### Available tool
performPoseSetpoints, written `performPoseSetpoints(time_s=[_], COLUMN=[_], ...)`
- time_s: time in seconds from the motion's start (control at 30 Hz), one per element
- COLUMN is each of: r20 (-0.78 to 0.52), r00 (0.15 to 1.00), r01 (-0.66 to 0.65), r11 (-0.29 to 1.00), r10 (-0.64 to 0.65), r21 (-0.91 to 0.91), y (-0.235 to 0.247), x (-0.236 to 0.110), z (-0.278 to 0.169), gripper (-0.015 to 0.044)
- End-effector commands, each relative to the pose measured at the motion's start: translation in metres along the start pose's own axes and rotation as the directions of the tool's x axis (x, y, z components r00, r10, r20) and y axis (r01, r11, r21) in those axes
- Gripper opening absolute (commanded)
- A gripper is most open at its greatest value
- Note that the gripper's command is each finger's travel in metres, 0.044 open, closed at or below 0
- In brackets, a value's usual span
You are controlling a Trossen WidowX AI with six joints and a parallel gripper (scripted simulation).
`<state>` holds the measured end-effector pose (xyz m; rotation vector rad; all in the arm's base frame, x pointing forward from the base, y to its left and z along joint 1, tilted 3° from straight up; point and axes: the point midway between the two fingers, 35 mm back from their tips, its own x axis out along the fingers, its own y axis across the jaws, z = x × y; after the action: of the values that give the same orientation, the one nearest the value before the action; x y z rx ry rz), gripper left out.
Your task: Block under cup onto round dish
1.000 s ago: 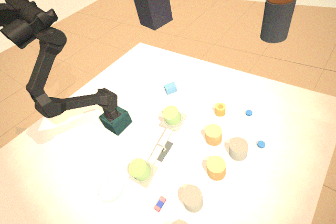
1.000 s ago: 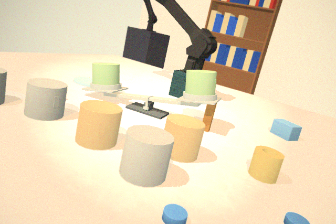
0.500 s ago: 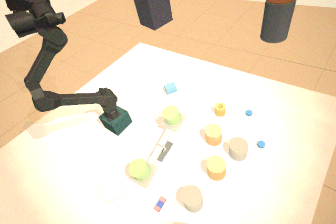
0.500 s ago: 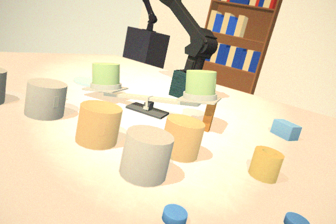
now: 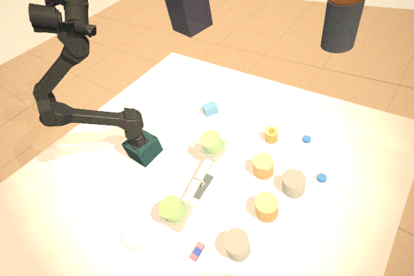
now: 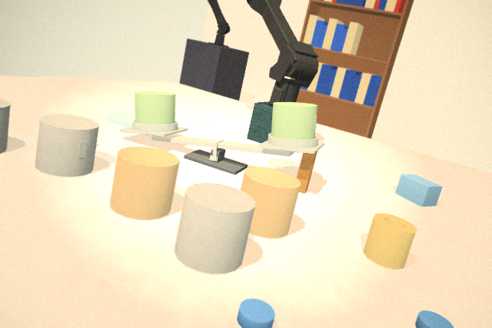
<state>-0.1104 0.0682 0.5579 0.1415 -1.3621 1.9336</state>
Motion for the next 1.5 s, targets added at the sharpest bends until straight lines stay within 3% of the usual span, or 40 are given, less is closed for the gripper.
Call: performPoseSetpoints(time_s=[0.0, 0.3, 0.63, 1.07, 1.47], r20=[-0.107, -0.350, -0.591, -0.812, -0.899], r00=[0.992, 0.914, 0.732, 0.377, -0.006], r01=[0.068, 0.236, 0.432, 0.652, 0.780], r11=[0.997, 0.970, 0.902, 0.751, 0.561], r10=[-0.064, -0.205, -0.340, -0.445, -0.438], r21=[0.028, 0.050, 0.017, -0.109, -0.278], y=[-0.009, -0.026, -0.042, -0.046, -0.028], x=[-0.002, -0.023, -0.068, -0.153, -0.243], z=[-0.029, -0.092, -0.153, -0.210, -0.235], gripper=[0.0440, 0.0440, 0.0440, 0.0440, 0.0440])
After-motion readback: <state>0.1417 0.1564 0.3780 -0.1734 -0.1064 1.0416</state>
